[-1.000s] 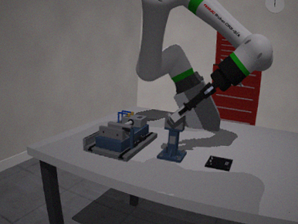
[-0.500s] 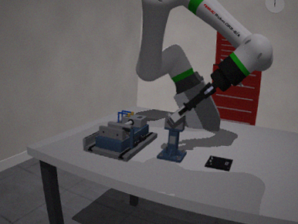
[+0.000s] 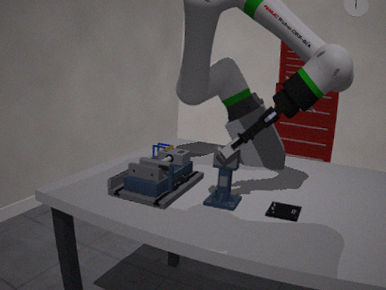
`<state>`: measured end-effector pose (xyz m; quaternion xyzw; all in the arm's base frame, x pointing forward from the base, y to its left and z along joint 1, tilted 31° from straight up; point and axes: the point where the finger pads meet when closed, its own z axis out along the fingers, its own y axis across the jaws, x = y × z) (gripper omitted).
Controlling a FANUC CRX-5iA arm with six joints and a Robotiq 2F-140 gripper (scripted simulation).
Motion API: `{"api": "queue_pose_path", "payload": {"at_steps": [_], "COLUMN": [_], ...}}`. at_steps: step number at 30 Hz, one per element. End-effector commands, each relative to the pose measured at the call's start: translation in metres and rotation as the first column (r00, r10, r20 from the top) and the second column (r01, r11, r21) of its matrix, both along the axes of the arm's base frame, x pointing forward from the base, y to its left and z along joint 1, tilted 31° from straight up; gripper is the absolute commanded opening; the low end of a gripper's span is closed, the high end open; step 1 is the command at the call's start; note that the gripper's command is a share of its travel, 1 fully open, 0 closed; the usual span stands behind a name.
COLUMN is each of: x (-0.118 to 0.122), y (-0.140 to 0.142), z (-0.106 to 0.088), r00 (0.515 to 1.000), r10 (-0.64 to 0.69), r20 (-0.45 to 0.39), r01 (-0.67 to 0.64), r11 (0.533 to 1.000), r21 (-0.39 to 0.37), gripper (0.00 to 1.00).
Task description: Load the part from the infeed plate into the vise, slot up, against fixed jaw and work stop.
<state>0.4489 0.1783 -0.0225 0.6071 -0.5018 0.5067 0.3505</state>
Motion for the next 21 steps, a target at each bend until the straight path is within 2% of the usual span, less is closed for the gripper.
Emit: {"api": "queue_pose_path", "payload": {"at_steps": [1,21], "x": [0.0,-0.0003], "y": [0.0,0.0008], "z": [0.0,0.0014], "r00": [1.0,1.0], "r10": [0.0,0.0], "r20": [0.0,0.0], "r01": [0.0,0.0], "r11": [1.0,1.0], "r21": [0.0,0.0], "gripper": [0.0,0.0]}}
